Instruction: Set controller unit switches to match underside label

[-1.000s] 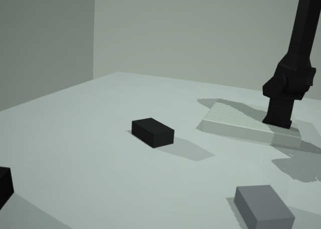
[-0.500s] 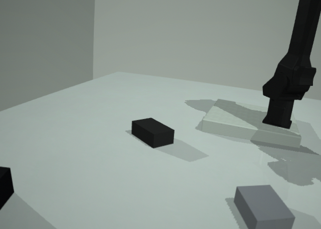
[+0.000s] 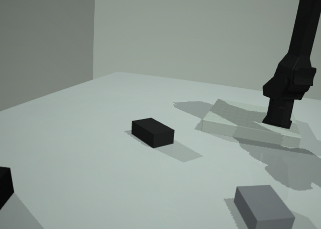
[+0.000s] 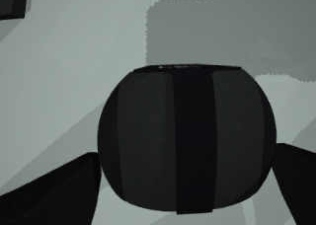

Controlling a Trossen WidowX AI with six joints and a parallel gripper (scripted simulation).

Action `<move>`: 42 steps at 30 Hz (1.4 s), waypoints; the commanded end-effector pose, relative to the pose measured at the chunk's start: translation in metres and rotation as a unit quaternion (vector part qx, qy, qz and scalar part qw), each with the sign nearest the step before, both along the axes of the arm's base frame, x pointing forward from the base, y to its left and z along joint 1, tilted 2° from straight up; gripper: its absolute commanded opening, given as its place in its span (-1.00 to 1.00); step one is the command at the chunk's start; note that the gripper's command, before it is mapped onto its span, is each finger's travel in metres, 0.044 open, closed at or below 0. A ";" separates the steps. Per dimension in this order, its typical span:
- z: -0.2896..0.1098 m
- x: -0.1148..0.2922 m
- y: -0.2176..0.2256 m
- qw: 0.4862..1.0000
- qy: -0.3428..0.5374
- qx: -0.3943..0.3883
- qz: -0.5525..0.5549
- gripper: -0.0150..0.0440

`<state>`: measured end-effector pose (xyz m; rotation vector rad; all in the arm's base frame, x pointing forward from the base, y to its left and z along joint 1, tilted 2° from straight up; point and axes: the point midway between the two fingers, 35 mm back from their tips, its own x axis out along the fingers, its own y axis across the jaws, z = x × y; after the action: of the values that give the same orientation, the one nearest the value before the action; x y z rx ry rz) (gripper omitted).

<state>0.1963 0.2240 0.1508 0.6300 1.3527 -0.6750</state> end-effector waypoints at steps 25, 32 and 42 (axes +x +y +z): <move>-0.005 -0.016 0.019 0.999 0.029 0.030 0.002 0.65; -0.006 -0.020 0.023 0.999 0.035 0.036 0.002 0.65; -0.008 -0.024 0.028 0.998 0.043 0.045 0.002 0.65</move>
<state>0.1746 0.2495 0.1479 0.6764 1.4552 -0.6419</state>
